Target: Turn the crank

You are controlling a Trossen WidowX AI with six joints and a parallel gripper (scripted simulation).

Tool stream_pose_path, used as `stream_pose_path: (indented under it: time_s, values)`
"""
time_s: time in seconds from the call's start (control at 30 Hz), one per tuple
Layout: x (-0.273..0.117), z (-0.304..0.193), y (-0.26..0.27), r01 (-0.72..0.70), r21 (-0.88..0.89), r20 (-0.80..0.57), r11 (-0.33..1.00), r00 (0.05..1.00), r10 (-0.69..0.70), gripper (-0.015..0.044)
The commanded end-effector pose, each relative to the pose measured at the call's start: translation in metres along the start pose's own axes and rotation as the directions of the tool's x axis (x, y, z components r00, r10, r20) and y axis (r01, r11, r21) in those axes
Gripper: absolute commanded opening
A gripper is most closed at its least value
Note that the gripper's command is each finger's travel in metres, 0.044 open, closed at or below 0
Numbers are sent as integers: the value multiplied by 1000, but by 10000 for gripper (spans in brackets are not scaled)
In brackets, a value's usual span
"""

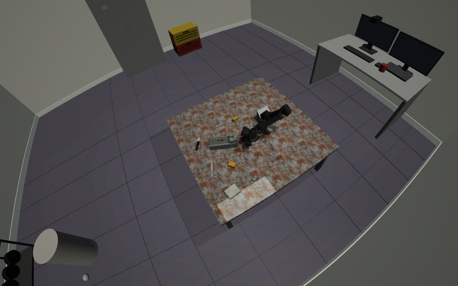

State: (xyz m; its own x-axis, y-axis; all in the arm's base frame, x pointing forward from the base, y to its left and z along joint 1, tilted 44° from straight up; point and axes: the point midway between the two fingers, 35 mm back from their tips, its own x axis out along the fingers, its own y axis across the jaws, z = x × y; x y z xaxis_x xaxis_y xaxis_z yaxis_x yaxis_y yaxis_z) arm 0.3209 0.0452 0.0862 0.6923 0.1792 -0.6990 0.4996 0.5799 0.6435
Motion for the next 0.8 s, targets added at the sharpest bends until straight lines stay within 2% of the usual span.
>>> stream_pose_path:
  time_s: [0.0, 0.77]
  values:
    - [-6, 6, -2, -1, -1, 9, 1000, 1000, 1, 0]
    - [-17, 16, -32, 1, -2, 10, 1000, 1000, -1, 0]
